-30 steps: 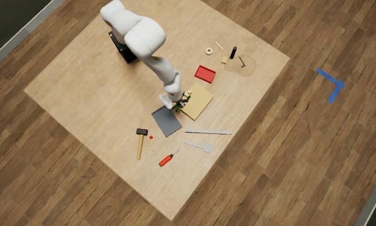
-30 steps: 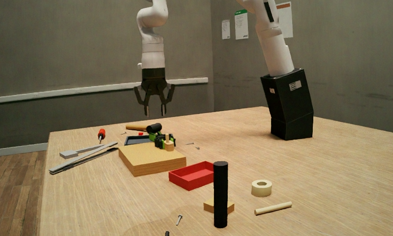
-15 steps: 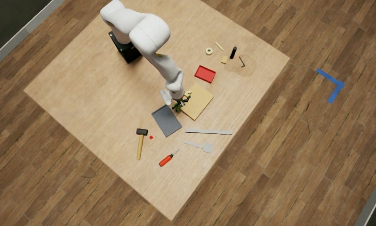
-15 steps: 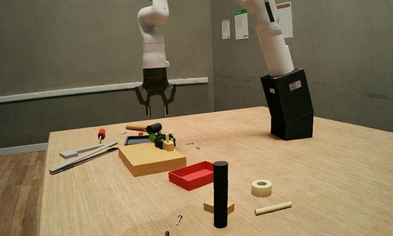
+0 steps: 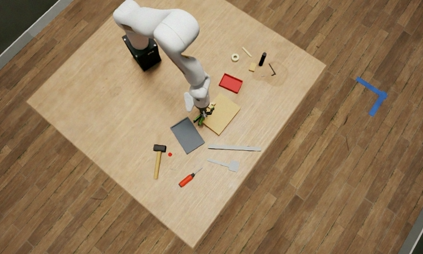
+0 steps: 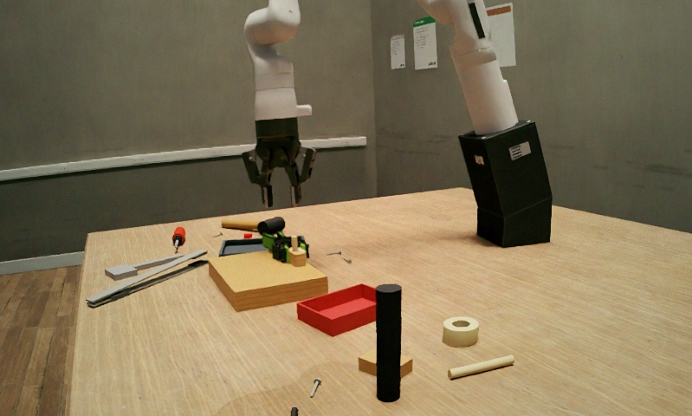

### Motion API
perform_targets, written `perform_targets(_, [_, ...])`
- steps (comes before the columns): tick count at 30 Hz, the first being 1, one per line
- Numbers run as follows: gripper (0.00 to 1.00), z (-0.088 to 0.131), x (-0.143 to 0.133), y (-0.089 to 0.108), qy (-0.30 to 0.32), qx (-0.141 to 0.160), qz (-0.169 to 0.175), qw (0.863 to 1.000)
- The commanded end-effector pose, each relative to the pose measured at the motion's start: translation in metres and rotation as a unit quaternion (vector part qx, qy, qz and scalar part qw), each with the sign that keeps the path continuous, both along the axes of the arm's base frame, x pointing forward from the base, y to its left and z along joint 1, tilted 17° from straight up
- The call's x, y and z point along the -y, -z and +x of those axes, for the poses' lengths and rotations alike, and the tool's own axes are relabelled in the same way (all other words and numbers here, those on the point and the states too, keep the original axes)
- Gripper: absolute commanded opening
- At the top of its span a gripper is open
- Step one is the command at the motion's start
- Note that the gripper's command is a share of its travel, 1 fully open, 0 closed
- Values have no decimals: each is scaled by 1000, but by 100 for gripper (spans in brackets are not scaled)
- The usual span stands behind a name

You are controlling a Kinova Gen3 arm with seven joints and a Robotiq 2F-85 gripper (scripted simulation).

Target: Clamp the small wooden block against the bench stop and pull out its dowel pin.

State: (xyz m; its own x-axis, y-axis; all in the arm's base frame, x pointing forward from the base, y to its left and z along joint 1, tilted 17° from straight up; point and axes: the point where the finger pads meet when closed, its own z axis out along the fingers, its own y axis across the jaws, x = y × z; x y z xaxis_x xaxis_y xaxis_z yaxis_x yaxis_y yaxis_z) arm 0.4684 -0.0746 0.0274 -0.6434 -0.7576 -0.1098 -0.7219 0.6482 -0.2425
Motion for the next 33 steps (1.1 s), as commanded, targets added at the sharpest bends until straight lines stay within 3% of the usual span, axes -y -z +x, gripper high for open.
perform_targets(1, [54,1,-12,-2,43,8,10,999])
perform_targets(11, [54,2,-31,-3,168,18,43,985])
perform_targets(14, [54,2,-33,-3,172,19,44,984])
perform_targets(25, [54,3,-51,-6,291,32,77,953])
perform_targets(33, [54,4,-59,-7,334,38,90,937])
